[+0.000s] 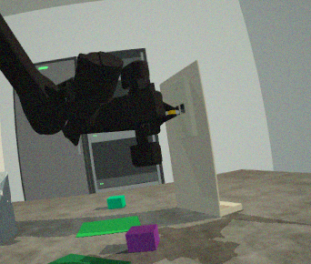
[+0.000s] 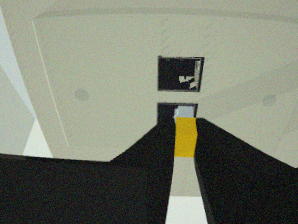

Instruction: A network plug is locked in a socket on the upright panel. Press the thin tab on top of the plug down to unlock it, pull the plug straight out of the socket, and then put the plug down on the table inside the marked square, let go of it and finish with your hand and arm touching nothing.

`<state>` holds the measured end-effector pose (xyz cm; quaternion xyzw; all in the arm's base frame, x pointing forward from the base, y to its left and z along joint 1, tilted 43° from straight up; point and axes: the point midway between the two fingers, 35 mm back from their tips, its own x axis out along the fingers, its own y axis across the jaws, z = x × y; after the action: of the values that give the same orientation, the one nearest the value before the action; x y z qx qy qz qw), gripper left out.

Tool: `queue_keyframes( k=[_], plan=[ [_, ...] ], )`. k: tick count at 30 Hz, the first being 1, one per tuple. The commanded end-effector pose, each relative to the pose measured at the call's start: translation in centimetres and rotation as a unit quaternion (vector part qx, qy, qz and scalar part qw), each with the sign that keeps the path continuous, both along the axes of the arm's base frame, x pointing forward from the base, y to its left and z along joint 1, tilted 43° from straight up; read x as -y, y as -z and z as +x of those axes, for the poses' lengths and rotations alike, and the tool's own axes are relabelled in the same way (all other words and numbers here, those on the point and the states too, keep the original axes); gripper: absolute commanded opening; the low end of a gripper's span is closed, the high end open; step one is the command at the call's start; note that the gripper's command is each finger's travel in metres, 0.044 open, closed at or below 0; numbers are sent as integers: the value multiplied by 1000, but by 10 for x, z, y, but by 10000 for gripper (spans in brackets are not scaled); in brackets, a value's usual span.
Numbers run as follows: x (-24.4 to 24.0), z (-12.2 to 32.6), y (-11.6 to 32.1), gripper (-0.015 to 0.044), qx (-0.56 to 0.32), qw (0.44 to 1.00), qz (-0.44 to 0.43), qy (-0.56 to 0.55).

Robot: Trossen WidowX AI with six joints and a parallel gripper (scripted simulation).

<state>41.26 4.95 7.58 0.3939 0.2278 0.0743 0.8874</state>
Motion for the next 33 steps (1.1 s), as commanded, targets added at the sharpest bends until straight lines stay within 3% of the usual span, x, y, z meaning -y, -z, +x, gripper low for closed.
queue_keyframes(
  k=[1, 33],
  plan=[
    [0, 0, 0, 3, 0, 1000, 2, 2],
    [2, -16, -2, 0, -1, 1000, 2, 2]
  ],
)
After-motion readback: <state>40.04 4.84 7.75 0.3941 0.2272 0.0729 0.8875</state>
